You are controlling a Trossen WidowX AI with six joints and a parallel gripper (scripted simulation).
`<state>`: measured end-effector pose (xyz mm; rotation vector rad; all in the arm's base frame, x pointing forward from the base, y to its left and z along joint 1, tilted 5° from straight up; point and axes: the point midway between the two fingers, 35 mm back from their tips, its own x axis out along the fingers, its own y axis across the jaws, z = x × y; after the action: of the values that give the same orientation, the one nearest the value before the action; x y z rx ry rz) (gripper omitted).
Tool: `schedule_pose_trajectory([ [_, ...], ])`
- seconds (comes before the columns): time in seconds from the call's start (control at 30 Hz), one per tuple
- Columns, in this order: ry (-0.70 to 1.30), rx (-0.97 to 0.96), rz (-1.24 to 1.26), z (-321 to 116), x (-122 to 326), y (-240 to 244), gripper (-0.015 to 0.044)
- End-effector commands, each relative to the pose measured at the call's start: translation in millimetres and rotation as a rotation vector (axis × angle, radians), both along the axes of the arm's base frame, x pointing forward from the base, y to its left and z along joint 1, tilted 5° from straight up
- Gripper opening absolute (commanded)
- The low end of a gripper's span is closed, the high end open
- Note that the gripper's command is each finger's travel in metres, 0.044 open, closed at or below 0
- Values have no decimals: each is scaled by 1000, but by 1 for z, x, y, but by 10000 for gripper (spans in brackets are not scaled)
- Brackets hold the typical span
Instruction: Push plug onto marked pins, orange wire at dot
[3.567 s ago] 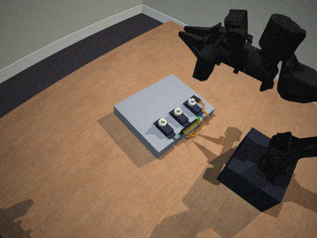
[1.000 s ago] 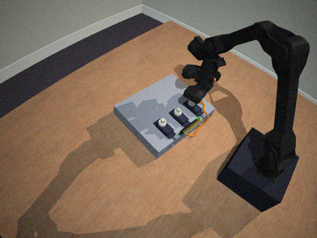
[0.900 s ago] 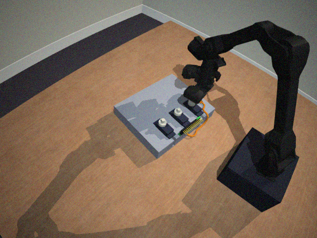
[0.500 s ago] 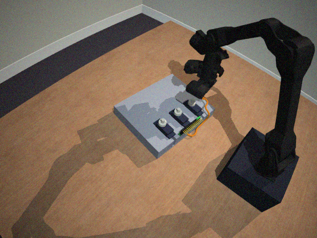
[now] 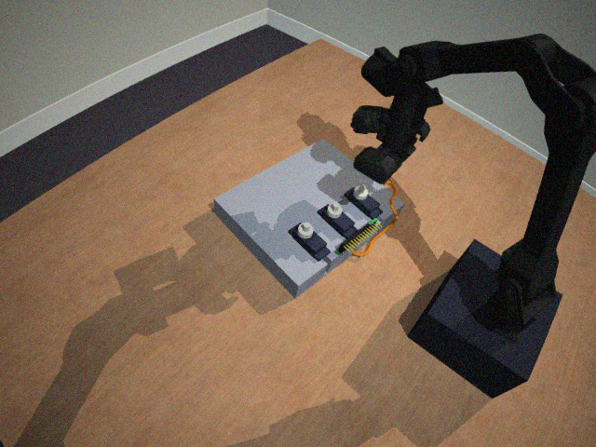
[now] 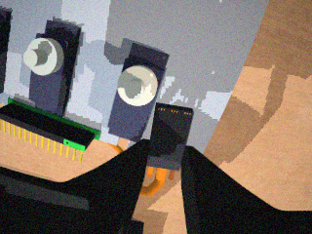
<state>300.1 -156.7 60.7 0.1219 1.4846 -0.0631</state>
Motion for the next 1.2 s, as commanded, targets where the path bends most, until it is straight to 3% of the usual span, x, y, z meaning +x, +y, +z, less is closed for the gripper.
schedule_pose_trajectory([
  [0.0,-5,1,-24,4,-10,14,0],
  [0.93,7,20,-162,-11,-102,98,0],
  [1.17,7,21,-166,-26,-103,100,0],
])
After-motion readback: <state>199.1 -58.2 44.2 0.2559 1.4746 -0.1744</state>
